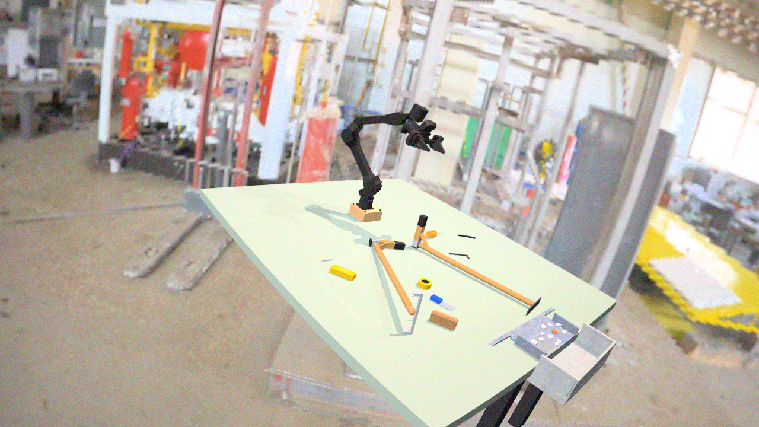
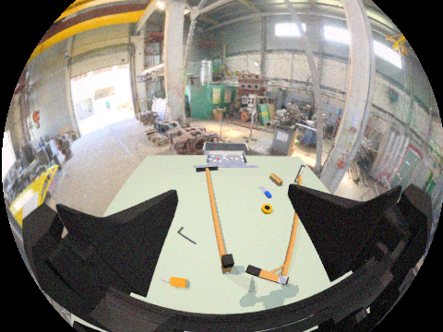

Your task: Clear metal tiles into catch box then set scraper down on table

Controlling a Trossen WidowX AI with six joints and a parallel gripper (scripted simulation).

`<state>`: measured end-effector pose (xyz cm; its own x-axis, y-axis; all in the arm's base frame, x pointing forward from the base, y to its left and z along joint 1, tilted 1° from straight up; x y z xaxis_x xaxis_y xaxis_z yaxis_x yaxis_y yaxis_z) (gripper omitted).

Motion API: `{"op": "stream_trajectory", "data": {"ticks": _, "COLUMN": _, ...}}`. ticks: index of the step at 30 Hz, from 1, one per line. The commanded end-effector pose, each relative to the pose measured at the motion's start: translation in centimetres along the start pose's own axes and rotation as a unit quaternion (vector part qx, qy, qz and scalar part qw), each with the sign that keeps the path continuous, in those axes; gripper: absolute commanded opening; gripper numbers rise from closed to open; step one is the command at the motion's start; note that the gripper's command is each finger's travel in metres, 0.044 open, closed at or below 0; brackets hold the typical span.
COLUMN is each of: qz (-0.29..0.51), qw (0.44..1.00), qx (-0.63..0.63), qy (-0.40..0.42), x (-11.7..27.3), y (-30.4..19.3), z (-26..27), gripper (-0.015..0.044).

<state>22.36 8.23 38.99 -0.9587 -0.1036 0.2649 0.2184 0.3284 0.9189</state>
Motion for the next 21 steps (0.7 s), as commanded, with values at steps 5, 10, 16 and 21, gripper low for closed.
{"op": "stream_trajectory", "data": {"ticks": 5, "qz": -0.027, "qw": 0.999, "qx": -0.019, "qy": -0.012, "x": 1.7, "y": -0.7, "z": -0.7, "gripper": 0.0440}}
{"op": "stream_trajectory", "data": {"ticks": 10, "qz": -0.044, "qw": 0.998, "qx": -0.032, "qy": -0.018, "x": 2.7, "y": -1.2, "z": -1.1, "gripper": 0.0440}}
{"op": "stream_trajectory", "data": {"ticks": 16, "qz": -0.056, "qw": 0.997, "qx": -0.041, "qy": -0.022, "x": 3.3, "y": -1.5, "z": -1.3, "gripper": 0.0440}}
{"op": "stream_trajectory", "data": {"ticks": 21, "qz": -0.056, "qw": 0.997, "qx": -0.041, "qy": -0.022, "x": 3.3, "y": -1.4, "z": -1.2, "gripper": 0.0440}}
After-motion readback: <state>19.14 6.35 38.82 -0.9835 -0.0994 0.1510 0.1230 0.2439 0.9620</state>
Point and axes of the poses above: the point midway between the two fingers, 35 mm back from their tips, its own x axis back along the fingers, its own z axis across the jaws, y = z × x, the point moved 3 cm from there along x, back along the fingers, and after that the axes turned 13 degrees about x, right-handed, at the moved point
